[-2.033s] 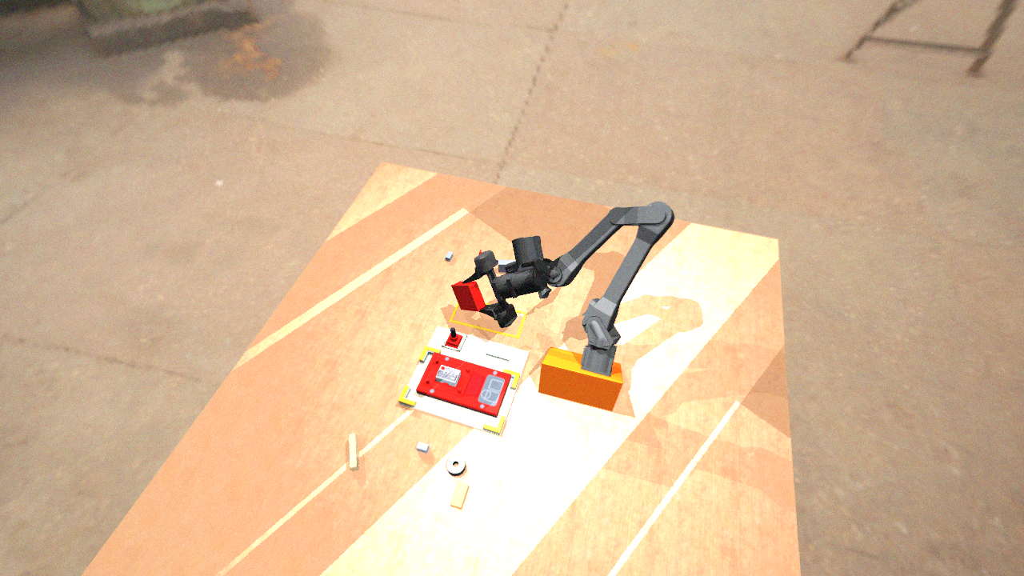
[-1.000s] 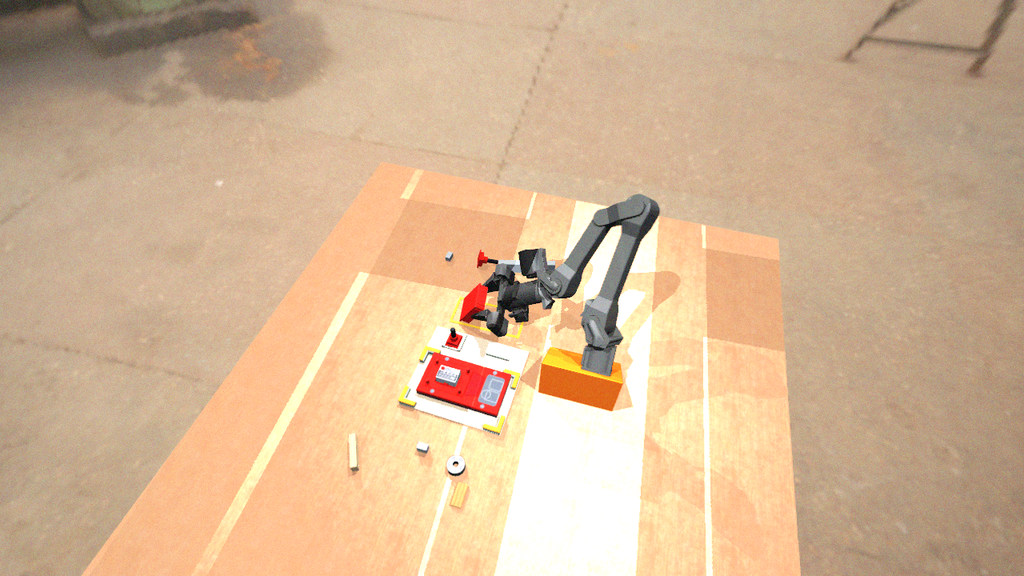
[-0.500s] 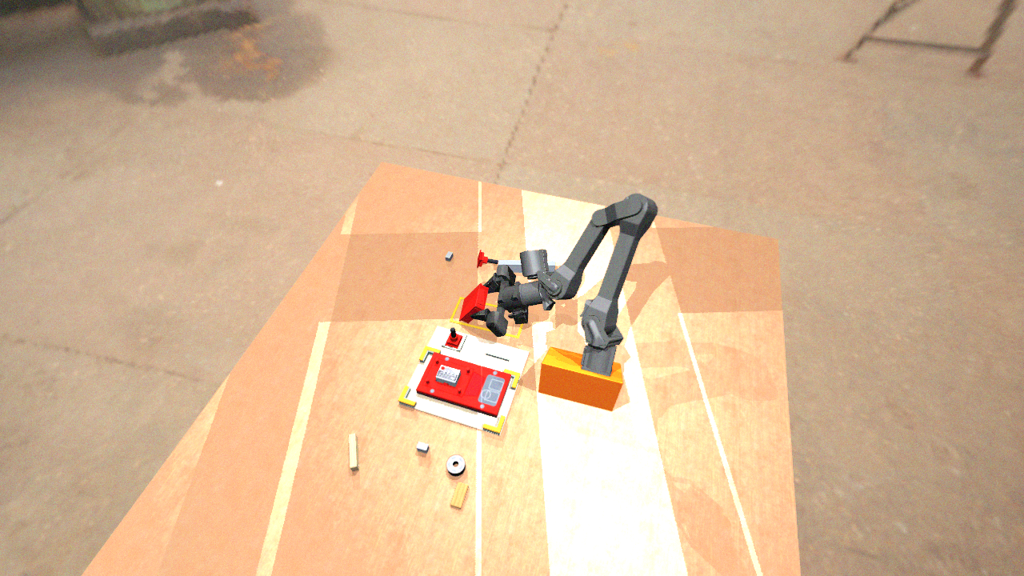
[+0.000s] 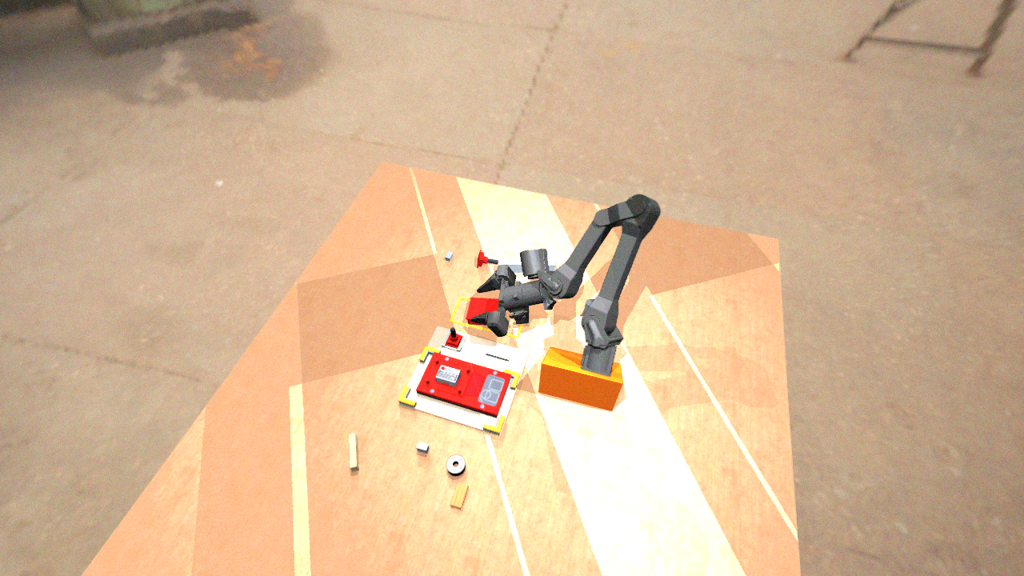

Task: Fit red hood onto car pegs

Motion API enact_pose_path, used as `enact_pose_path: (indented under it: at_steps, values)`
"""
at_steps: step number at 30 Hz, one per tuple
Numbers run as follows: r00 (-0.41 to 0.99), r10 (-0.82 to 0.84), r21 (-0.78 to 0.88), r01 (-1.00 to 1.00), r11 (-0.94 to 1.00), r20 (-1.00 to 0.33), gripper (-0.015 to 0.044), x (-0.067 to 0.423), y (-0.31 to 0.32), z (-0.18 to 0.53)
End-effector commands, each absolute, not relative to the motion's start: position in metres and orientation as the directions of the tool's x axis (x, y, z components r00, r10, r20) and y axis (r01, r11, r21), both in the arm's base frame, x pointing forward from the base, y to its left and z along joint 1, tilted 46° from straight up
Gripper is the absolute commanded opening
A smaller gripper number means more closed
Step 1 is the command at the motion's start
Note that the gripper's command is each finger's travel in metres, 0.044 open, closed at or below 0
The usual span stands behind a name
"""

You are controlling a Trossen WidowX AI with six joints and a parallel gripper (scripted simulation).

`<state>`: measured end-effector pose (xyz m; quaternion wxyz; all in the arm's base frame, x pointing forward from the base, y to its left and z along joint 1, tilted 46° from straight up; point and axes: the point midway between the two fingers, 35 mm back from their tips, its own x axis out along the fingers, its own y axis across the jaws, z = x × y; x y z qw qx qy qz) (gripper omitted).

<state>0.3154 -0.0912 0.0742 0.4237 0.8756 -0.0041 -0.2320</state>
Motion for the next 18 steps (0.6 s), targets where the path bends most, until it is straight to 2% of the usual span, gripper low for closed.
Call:
enact_pose_path:
  at_steps: [1, 18]
  values:
    - [0.895, -0.207, 0.742, 0.179, -0.646, -0.396, 0.044, 0.313, -0.087, 0.085]
    - [0.886, -0.217, 0.712, 0.161, -0.683, -0.409, 0.044, 0.241, -0.046, 0.141]
